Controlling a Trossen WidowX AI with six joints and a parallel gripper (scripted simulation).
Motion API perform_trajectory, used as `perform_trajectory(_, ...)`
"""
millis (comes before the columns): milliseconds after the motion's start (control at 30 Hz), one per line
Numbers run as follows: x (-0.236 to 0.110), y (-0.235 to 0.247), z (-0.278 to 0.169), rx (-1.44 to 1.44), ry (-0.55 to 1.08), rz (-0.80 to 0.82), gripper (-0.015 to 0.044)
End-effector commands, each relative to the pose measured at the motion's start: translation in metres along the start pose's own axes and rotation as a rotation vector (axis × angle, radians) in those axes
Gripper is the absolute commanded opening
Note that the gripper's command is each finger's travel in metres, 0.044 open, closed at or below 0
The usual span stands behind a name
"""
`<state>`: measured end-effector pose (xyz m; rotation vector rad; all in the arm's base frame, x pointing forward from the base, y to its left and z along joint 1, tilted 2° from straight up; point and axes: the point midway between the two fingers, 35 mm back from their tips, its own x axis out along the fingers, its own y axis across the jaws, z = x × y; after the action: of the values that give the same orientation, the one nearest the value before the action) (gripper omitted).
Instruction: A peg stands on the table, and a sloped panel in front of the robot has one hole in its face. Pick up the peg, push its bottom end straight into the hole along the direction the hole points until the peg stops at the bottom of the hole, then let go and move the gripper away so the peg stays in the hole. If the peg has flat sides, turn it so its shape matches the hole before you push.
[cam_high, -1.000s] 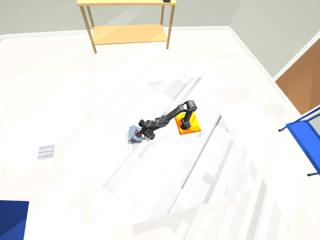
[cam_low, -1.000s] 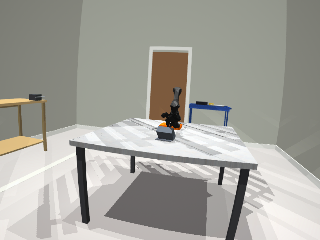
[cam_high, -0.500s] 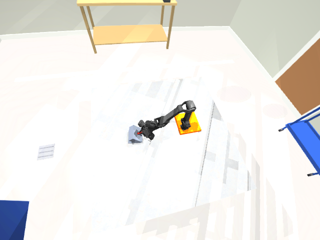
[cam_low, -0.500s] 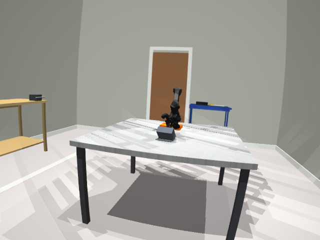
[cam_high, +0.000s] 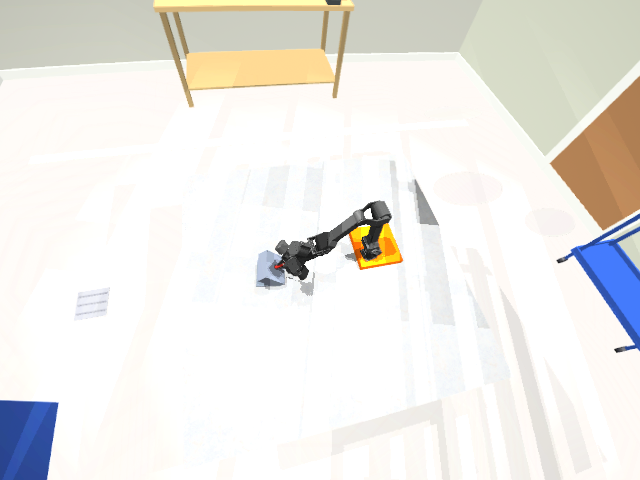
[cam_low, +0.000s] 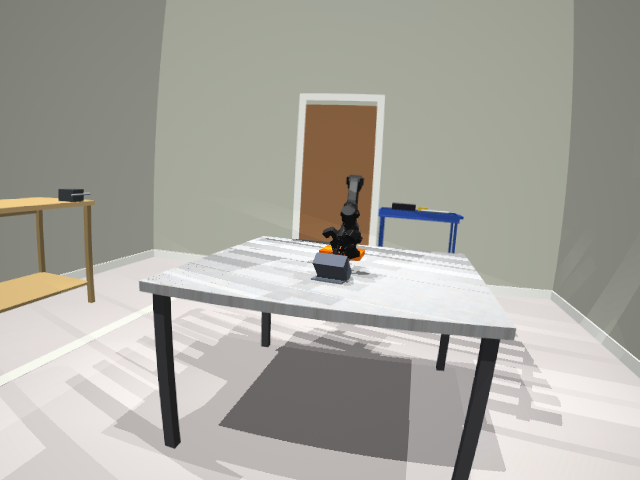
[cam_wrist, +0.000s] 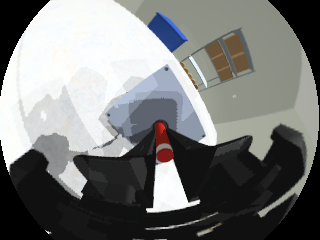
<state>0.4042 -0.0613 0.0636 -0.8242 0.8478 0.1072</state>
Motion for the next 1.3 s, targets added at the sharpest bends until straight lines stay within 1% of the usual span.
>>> perform_trajectory(0, 0.000, 0.000, 0.000, 0.000, 0.000, 0.000, 0.0053)
perform_trajectory(500, -0.003, 0.000, 0.000, 0.000, -0.001, 0.000, 0.0440)
perform_trajectory(1267, -0.031, -0.002, 0.004, -0.001, -0.004, 0.000, 0.0440)
